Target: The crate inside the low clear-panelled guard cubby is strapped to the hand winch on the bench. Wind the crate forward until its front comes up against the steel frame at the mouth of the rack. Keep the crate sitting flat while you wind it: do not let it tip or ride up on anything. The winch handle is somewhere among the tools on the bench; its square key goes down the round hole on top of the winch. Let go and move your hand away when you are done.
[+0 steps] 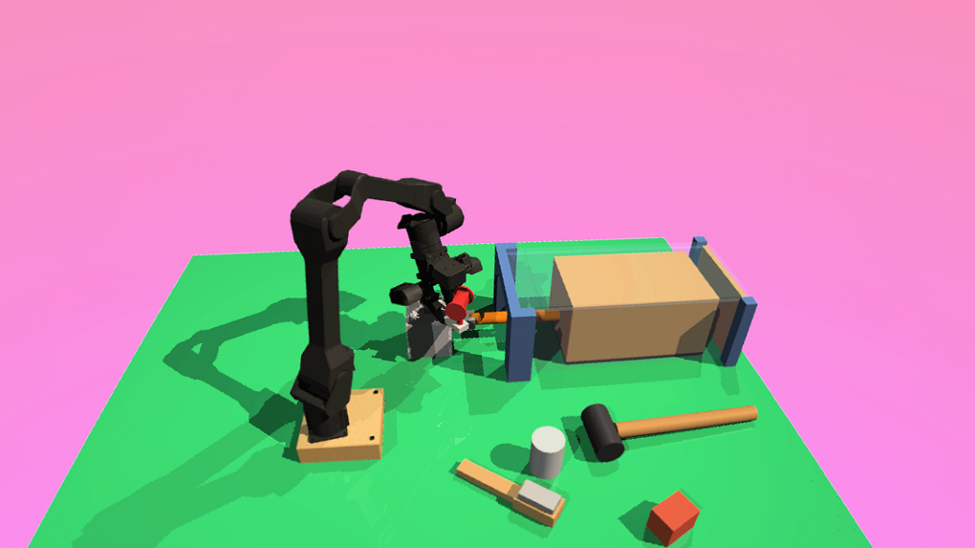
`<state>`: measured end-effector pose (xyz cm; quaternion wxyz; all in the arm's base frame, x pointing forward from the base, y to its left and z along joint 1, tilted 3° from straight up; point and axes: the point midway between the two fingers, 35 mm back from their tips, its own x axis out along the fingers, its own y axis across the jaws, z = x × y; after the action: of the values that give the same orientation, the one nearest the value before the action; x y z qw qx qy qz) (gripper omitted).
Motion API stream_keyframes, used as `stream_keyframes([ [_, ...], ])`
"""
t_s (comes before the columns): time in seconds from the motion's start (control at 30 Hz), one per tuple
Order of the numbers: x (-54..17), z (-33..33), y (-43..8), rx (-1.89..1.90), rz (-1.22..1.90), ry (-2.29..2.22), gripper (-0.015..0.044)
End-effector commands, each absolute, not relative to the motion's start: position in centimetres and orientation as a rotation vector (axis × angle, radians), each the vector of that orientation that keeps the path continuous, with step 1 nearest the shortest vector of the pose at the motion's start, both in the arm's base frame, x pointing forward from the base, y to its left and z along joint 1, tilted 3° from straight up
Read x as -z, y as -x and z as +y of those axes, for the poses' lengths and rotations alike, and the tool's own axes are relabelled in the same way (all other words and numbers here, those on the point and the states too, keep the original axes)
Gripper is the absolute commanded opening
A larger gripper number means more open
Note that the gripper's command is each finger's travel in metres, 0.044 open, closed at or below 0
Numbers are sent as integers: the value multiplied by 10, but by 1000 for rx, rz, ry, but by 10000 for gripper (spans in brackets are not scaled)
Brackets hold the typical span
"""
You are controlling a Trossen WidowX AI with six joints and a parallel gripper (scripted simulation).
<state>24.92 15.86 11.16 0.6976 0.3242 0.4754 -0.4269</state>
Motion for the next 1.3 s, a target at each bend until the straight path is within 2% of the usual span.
stream_keyframes([
  [0.0,-110,158,-247,985,1056,-743,0],
  [1.27,-109,154,-228,1325,961,-962,0],
])
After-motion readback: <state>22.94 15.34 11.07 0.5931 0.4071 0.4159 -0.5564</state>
